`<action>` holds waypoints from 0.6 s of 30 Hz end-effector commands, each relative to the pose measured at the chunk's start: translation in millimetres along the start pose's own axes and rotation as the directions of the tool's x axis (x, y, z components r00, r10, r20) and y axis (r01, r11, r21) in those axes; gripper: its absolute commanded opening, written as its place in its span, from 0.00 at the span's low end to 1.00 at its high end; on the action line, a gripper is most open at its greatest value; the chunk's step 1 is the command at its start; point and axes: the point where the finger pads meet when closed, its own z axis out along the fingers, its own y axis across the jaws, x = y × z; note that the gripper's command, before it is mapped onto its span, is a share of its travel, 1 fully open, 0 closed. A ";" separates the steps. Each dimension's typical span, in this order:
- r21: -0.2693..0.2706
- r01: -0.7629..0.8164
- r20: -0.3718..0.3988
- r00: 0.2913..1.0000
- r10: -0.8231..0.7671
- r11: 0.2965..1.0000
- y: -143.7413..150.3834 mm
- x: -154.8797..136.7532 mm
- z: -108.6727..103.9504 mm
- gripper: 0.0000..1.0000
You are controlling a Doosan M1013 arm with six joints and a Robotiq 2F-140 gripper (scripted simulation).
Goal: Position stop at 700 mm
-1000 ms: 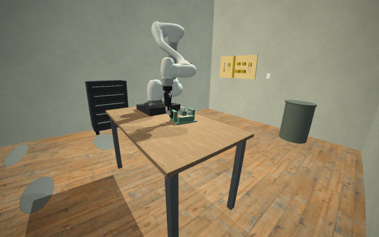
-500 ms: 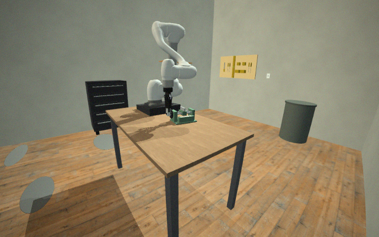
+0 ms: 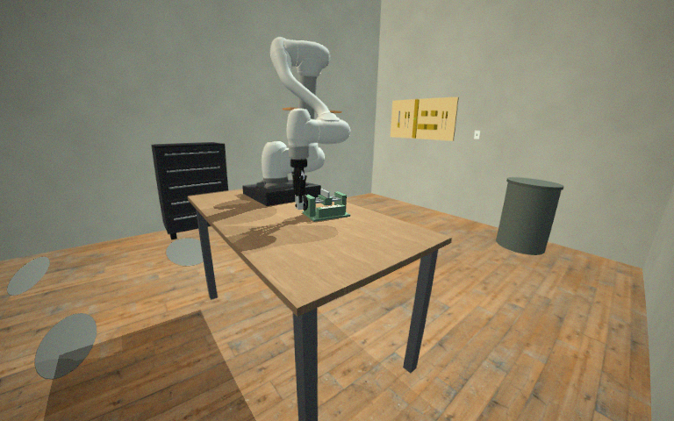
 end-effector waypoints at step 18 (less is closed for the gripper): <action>0.000 0.000 0.000 1.000 0.000 1.000 12.0 -0.1 17.7 0.04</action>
